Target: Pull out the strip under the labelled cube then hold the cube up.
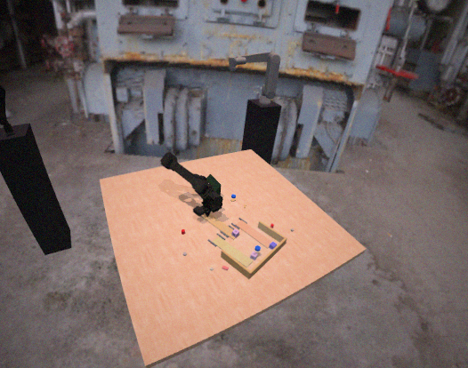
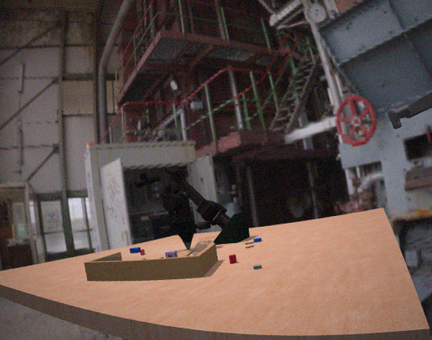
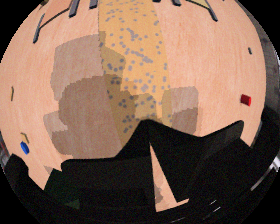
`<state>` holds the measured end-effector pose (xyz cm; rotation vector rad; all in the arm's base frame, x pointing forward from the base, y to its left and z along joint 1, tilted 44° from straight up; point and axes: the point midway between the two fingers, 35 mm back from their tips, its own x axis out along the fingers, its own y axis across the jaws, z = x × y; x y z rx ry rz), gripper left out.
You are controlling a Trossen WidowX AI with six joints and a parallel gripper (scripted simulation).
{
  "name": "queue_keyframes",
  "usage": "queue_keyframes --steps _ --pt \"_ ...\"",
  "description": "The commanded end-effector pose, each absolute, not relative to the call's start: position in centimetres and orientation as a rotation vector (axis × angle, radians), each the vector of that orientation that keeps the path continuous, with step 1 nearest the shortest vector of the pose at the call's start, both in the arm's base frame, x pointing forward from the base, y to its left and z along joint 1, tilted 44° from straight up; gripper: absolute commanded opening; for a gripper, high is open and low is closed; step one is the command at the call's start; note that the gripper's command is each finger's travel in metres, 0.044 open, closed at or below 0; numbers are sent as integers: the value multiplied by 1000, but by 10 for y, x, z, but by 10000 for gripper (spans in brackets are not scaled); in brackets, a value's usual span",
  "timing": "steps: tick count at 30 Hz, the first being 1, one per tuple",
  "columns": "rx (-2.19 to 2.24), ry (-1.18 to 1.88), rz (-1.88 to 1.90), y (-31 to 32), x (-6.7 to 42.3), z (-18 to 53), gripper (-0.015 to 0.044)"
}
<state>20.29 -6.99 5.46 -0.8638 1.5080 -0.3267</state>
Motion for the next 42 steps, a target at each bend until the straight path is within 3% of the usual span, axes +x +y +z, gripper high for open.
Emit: queue_keyframes --steps 1,13,30,42 --pt "-874 1537 -326 -73 195 51 0" --pt "-873 1537 -324 -41 201 84 0" --pt "-892 1542 -305 -21 261 76 440" --pt "-891 1540 -305 -5 302 71 440"
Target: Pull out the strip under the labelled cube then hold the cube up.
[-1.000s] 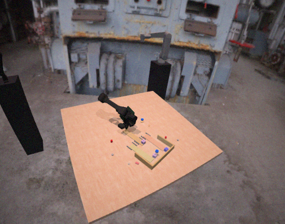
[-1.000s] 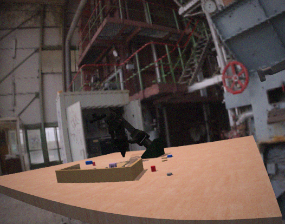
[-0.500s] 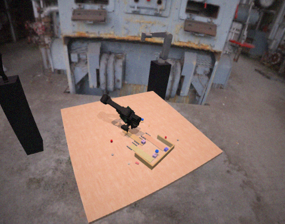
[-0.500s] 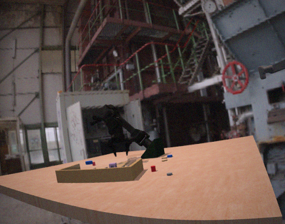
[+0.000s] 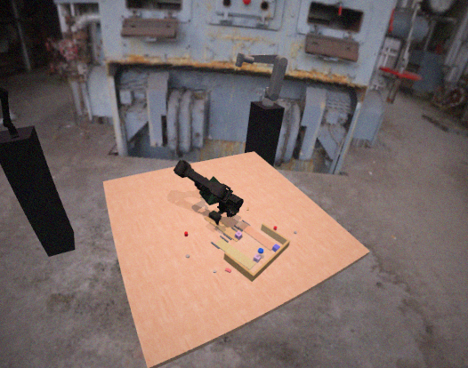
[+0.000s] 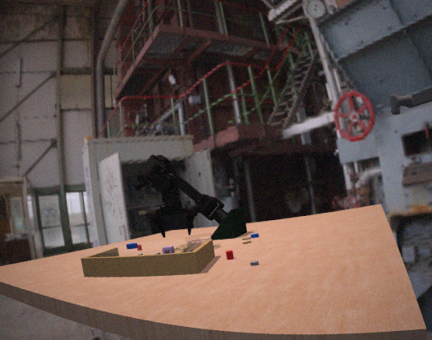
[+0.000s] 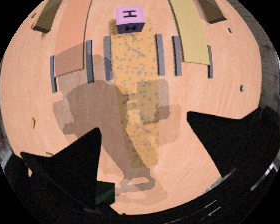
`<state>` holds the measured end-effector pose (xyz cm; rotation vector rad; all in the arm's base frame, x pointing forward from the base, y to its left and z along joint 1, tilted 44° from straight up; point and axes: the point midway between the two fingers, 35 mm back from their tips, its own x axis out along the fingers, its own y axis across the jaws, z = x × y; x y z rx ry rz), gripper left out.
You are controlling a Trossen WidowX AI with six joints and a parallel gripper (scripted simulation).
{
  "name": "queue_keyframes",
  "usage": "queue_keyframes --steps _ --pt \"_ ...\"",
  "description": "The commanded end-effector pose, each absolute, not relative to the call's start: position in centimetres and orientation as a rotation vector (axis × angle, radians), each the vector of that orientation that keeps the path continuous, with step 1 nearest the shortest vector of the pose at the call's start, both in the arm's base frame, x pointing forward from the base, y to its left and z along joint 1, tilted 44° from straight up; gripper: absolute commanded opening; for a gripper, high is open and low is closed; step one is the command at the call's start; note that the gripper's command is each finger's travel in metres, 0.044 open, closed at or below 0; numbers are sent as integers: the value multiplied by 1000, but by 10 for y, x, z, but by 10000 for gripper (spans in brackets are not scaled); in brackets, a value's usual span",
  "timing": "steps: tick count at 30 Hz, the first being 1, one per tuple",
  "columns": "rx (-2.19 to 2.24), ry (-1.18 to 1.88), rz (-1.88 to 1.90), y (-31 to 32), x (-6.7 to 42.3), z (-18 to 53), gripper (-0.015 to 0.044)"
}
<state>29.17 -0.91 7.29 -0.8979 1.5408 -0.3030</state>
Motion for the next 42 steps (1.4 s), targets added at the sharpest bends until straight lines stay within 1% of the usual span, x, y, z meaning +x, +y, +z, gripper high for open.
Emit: queue_keyframes --steps 1,30,37,42 --pt "-891 1540 -305 -3 306 71 440" --pt "-888 1535 -305 35 404 61 440" --pt "-888 1535 -305 29 405 55 256" --pt "-888 1535 -305 24 406 49 250"
